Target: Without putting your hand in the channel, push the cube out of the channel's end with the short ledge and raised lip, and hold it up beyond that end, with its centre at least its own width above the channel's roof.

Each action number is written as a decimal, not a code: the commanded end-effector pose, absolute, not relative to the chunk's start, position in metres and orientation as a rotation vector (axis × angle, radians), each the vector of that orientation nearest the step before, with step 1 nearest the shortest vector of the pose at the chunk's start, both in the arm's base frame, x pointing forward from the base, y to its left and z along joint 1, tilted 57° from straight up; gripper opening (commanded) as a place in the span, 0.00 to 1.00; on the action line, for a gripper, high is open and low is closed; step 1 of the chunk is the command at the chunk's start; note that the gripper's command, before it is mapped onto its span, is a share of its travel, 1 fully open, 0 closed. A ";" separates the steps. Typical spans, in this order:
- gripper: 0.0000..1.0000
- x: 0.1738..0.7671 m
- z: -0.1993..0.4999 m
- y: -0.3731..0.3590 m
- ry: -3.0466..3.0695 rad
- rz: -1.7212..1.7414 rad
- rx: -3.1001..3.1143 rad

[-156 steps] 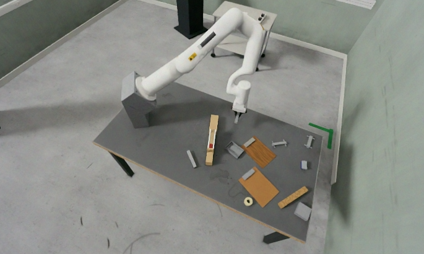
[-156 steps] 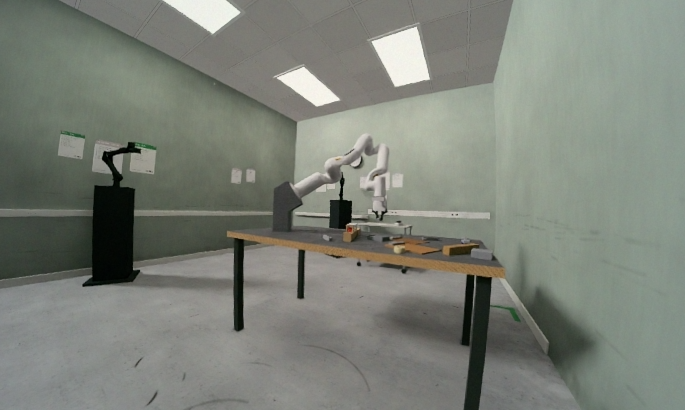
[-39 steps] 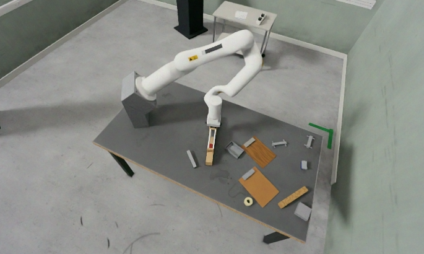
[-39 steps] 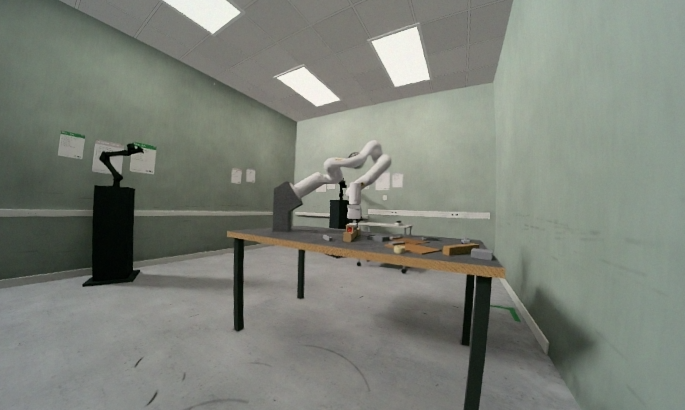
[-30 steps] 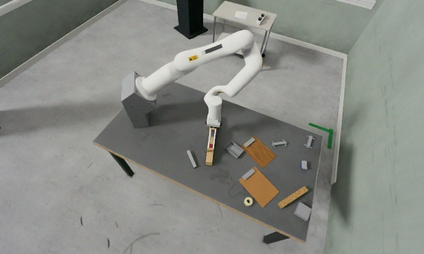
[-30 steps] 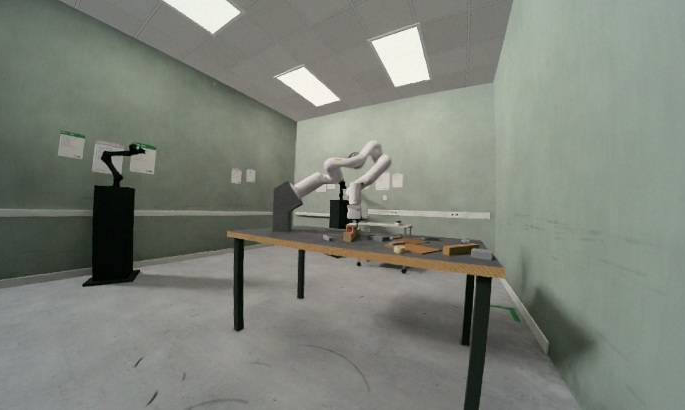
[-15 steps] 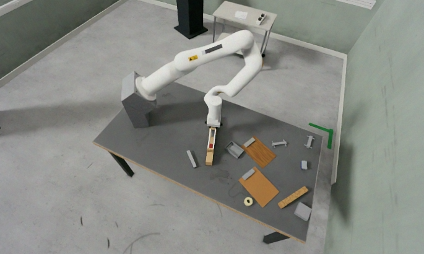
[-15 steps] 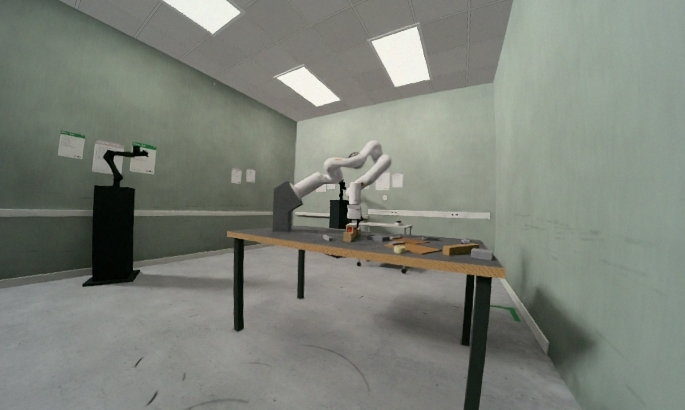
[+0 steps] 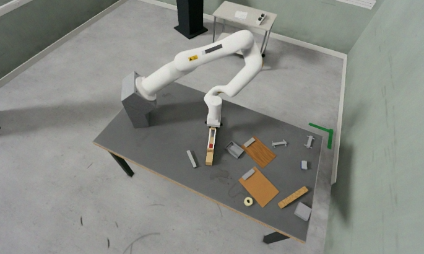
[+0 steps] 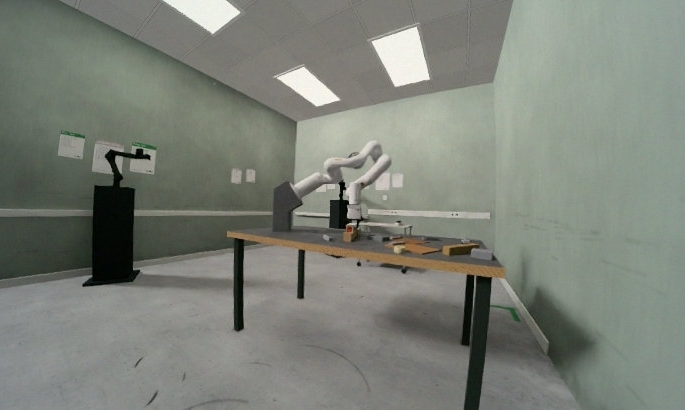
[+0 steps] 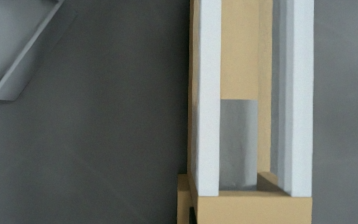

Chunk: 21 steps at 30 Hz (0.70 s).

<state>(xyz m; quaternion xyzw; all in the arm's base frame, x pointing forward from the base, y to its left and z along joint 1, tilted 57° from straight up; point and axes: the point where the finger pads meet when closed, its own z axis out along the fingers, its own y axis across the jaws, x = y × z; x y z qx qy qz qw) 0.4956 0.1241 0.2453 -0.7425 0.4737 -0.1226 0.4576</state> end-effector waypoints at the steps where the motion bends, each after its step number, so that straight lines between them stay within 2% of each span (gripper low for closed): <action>1: 0.39 0.496 0.246 0.124 1.167 -0.303 -1.829; 13: 0.39 0.489 0.251 0.118 1.167 -0.303 -1.829; 21: 0.39 0.453 0.283 0.085 1.167 -0.303 -1.829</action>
